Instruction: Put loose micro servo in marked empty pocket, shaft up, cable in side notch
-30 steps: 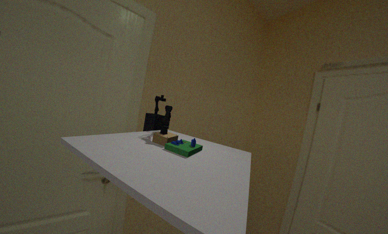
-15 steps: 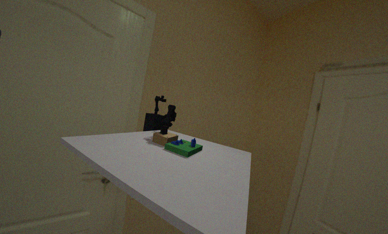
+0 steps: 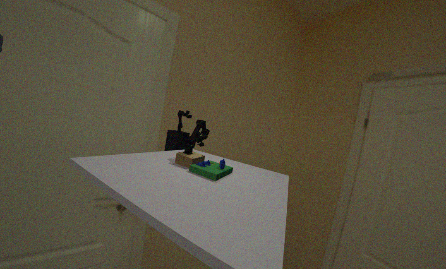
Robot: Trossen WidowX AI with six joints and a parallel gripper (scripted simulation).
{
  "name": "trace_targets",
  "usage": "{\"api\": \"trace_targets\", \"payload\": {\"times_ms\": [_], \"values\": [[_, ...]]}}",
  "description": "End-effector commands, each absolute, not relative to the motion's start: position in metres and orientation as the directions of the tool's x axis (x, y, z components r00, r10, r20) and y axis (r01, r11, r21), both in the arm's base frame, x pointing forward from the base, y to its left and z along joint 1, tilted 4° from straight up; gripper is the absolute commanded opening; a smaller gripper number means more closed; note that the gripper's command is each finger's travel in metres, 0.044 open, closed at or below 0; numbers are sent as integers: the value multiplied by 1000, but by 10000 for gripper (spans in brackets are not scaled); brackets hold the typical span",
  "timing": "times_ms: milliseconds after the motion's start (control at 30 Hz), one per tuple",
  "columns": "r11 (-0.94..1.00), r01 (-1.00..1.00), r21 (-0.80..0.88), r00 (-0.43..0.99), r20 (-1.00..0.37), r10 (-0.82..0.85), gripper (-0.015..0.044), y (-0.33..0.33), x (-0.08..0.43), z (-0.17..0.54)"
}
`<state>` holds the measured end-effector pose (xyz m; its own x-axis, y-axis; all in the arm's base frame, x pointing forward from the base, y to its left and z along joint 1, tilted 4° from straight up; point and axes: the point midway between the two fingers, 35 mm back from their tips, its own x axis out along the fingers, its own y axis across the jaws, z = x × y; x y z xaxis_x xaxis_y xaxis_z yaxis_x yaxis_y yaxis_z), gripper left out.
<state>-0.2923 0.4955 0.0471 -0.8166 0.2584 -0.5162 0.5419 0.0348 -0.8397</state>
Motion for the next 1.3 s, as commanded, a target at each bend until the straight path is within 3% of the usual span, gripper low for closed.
{"api": "trace_targets", "payload": {"times_ms": [0, 700, 1267], "values": [[-101, 537, -837, -788, -541, 295, 440, 504, -267, 46], [-656, 251, -712, -609, -643, 465, 440, 533, -129, 51], [-836, -192, -515, -434, -719, 542, 440, 527, -17, 56]]}}
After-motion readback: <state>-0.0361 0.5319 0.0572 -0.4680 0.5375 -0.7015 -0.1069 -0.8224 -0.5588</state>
